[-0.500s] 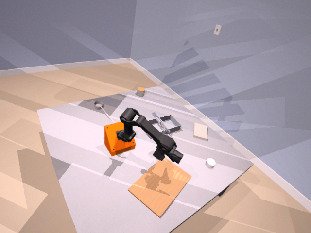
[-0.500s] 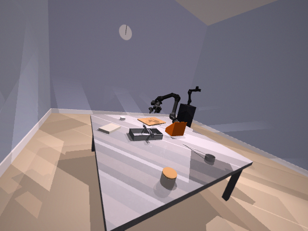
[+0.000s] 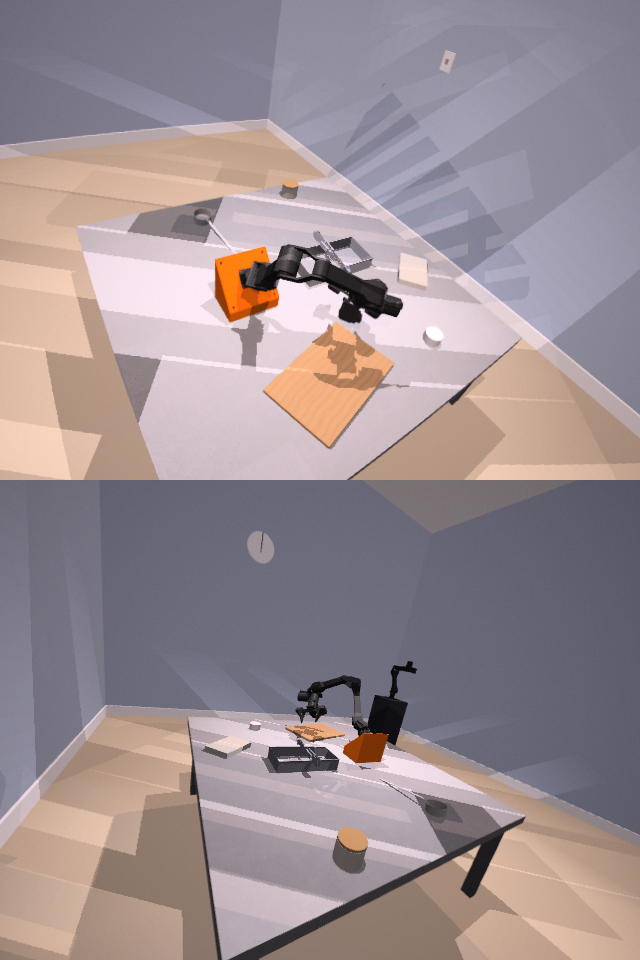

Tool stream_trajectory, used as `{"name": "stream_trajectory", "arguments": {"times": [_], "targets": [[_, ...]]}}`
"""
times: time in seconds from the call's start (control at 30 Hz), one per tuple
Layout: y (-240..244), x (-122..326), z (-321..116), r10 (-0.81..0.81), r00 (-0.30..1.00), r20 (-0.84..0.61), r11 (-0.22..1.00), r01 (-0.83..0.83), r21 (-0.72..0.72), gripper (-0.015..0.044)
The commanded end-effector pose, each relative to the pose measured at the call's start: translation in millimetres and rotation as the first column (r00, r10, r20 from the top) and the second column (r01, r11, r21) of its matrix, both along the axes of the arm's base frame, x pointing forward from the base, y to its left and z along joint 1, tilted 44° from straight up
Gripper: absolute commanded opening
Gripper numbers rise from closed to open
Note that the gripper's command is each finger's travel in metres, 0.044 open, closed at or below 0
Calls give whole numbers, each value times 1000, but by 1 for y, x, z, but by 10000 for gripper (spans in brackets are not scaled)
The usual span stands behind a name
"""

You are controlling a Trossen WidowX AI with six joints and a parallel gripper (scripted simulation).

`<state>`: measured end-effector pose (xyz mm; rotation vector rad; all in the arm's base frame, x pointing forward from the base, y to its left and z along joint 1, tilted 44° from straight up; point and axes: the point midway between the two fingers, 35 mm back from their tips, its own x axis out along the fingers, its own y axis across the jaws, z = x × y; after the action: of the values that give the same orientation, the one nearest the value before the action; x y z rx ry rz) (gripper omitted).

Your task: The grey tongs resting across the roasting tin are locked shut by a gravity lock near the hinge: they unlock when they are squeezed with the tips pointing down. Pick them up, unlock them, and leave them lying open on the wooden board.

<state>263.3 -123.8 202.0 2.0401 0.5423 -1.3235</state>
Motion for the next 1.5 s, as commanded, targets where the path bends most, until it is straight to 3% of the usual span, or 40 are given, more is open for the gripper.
{"name": "stream_trajectory", "arguments": {"times": [0.0, 0.3, 0.7, 1.47], "targets": [[12, 30, -23, 97, 988, -121, 992, -106, -71, 440], [85, 99, -104, 248, 857, -452, 887, -389, -249, 440], [209, 124, -217, 230, 671, -705, 488, -706, -513, 440], [207, 117, -224, 229, 669, -707, 479, -709, -517, 440]]}}
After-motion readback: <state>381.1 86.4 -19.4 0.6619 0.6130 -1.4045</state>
